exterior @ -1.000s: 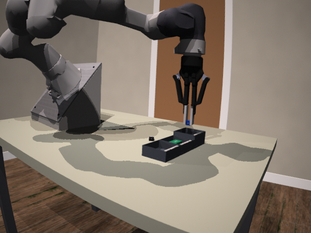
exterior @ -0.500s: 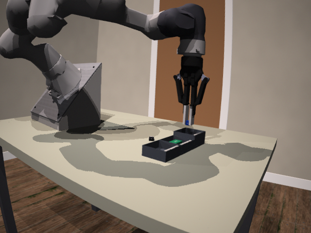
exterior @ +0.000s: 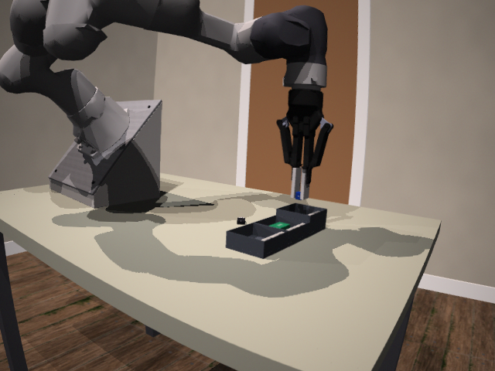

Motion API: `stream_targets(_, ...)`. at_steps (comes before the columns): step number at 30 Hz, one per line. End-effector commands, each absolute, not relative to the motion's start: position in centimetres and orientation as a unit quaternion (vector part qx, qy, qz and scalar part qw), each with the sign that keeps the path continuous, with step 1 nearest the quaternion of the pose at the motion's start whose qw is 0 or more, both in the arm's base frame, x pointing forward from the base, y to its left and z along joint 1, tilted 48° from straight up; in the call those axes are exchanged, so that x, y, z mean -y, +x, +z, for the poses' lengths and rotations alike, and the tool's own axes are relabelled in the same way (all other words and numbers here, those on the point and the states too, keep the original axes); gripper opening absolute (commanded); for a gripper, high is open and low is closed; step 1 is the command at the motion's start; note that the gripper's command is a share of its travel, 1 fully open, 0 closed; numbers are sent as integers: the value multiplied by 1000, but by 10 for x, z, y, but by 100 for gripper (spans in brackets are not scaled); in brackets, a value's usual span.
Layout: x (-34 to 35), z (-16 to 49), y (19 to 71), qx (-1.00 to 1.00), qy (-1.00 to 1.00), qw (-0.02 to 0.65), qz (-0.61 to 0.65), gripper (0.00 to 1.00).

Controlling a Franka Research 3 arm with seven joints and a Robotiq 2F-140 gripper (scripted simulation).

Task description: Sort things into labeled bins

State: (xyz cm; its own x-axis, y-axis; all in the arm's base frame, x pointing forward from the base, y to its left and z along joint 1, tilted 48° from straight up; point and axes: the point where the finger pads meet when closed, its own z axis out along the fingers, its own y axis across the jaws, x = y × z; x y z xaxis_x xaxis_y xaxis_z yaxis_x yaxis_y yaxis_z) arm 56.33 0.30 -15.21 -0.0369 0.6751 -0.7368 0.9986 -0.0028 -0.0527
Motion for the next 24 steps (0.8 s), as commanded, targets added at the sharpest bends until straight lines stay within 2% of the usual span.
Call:
stream_targets(1, -3, -153, 564, -648, 645, 271, -301, 7)
stream_targets(24, 28, -181, 562, -648, 645, 271, -301, 7)
